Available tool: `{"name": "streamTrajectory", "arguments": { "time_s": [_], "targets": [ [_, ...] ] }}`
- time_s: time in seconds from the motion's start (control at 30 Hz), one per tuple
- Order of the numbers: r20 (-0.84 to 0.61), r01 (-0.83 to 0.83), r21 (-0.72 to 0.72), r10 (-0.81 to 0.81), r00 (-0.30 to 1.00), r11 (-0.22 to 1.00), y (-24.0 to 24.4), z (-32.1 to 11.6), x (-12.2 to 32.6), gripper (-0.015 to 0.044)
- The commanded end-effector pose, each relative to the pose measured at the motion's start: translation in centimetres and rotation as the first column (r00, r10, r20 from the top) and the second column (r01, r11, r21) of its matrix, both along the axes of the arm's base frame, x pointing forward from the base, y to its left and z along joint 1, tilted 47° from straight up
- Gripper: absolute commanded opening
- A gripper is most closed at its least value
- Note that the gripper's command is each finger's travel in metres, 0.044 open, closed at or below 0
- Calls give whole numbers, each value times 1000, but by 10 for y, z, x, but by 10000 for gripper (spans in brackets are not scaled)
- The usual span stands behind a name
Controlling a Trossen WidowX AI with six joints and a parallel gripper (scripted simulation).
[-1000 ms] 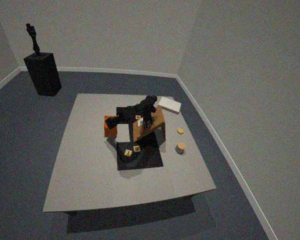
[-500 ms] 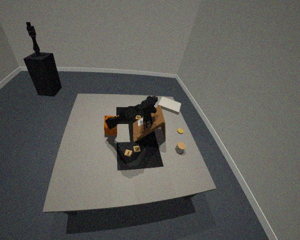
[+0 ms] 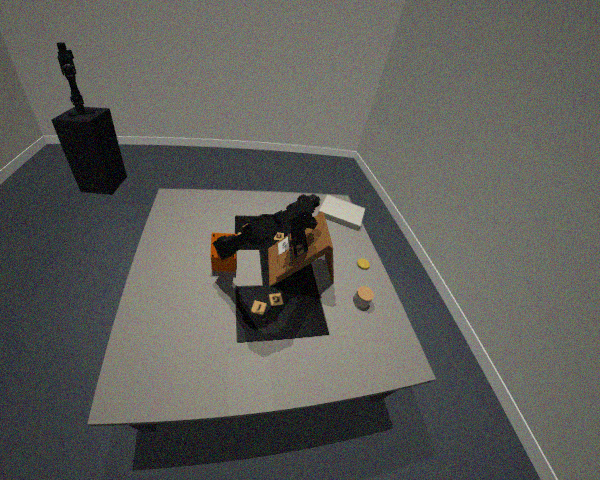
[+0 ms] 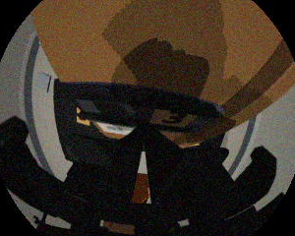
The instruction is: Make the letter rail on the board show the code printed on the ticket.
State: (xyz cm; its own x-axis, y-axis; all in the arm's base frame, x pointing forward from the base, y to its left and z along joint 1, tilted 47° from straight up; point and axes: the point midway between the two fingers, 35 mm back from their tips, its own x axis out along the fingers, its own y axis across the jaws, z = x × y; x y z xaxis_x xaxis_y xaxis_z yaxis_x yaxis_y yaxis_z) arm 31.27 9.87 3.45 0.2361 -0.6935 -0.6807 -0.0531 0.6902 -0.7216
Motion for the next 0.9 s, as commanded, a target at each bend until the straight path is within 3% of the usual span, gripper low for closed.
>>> {"name": "streamTrajectory", "arguments": {
  "time_s": [0.0, 0.87],
  "targets": [
    [5, -5, 1, 5, 1000, 1000, 1, 1, 4, 0],
    [6, -5, 1, 5, 1000, 1000, -4, -4, 15, 0]
  ]
}}
